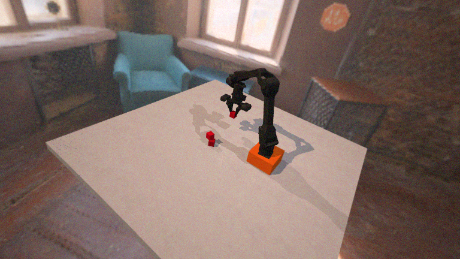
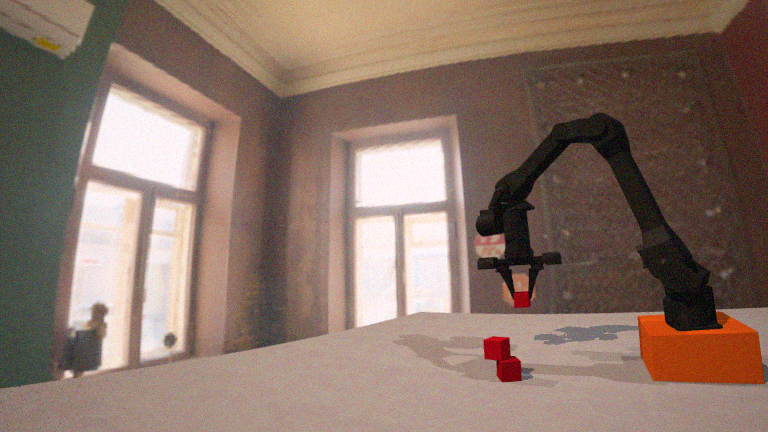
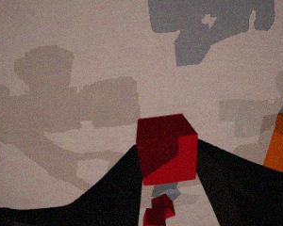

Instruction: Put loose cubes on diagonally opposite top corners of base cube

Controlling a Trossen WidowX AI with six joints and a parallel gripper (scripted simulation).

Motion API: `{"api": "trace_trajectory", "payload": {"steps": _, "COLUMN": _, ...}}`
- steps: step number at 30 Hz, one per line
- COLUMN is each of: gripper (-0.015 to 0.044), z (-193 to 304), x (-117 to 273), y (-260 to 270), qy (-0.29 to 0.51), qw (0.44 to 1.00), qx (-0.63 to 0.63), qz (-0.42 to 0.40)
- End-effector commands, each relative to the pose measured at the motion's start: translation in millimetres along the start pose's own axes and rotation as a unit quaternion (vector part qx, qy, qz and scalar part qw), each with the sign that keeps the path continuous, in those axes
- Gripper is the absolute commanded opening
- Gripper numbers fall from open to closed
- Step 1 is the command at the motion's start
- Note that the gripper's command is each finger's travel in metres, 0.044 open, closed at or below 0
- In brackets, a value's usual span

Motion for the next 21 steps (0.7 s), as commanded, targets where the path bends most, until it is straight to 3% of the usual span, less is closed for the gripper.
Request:
{"api": "trace_trajectory", "payload": {"steps": 1, "gripper": 0.0105, "z": -0.1, "x": 13.4, "y": 0.3, "qy": -0.001, "qw": 1.0, "qx": -0.004, "qz": -0.006}}
{"api": "trace_trajectory", "payload": {"steps": 21, "gripper": 0.0105, "z": 54.0, "x": 10.9, "y": -2.5, "qy": -0.001, "qw": 0.991, "qx": 0.135, "qz": -0.005}}
Point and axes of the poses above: the point midway between the two fingers, 35 mm back from their tips, its own x axis back along the fingers, its own y axis across the jaws, z = x × y, the point moved 2 cm from there along x, back along the fingers, and after that the axes turned 14 degrees about -x, right-handed, at the moved point
